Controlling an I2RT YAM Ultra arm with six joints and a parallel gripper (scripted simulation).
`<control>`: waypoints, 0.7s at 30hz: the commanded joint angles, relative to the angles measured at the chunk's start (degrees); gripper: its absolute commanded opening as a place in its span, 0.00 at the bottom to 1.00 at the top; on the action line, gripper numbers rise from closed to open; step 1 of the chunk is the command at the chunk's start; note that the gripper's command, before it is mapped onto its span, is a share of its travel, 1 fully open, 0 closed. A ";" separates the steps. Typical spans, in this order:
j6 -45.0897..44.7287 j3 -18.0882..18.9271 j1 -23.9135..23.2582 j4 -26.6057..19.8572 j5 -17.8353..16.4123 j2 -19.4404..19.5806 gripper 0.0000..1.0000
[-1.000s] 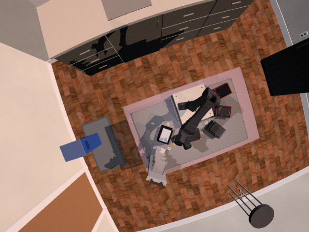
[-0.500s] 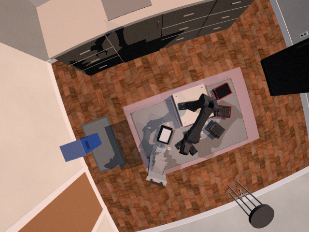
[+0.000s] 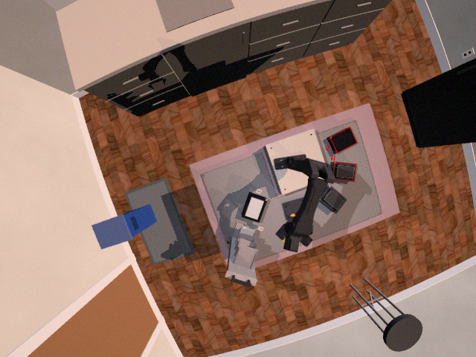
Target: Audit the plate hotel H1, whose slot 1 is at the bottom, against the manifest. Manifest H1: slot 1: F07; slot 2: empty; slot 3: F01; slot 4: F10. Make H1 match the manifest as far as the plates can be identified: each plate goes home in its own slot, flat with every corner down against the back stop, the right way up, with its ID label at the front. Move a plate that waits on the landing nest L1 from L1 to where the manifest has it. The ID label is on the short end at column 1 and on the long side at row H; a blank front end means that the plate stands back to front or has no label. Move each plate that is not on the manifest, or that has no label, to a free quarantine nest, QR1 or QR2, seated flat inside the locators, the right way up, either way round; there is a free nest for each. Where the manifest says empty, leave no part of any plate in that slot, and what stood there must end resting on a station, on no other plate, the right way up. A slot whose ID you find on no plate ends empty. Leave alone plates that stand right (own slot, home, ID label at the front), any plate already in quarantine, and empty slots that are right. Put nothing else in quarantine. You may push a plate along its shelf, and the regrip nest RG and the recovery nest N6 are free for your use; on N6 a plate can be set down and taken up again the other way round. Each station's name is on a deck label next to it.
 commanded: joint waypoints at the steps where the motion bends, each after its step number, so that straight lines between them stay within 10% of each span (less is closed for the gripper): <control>1: -3.86 2.81 0.38 -5.21 1.17 1.24 1.00; 21: -19.89 20.83 4.16 -23.21 8.70 14.43 1.00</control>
